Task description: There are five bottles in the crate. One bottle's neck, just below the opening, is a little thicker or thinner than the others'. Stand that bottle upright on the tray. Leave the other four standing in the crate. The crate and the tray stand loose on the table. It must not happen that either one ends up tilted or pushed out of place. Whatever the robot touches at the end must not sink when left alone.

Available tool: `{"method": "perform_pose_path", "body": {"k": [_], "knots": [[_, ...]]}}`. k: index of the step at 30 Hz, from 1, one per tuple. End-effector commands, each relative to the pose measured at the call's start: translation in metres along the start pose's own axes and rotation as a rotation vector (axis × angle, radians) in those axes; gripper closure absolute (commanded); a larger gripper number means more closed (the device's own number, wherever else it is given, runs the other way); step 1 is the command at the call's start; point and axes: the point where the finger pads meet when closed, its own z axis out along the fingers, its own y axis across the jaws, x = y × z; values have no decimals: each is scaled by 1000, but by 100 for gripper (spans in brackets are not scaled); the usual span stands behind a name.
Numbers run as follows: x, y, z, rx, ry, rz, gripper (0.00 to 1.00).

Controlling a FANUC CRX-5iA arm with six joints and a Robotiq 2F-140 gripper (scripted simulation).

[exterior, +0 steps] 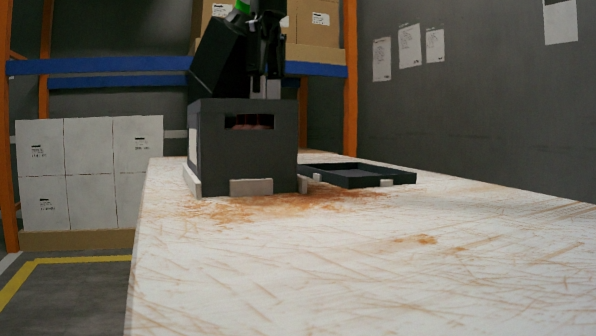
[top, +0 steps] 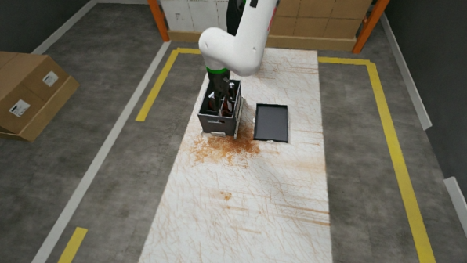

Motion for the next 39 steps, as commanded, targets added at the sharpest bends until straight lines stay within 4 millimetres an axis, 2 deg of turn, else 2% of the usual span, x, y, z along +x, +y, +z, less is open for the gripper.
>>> {"method": "perform_pose_path", "body": {"k": [1, 16, 39], "knots": [[0, -1, 2, 1, -1, 0, 56], [0, -1, 11, 1, -1, 0, 56], [0, -1, 11, 1, -1, 0, 56]]}}
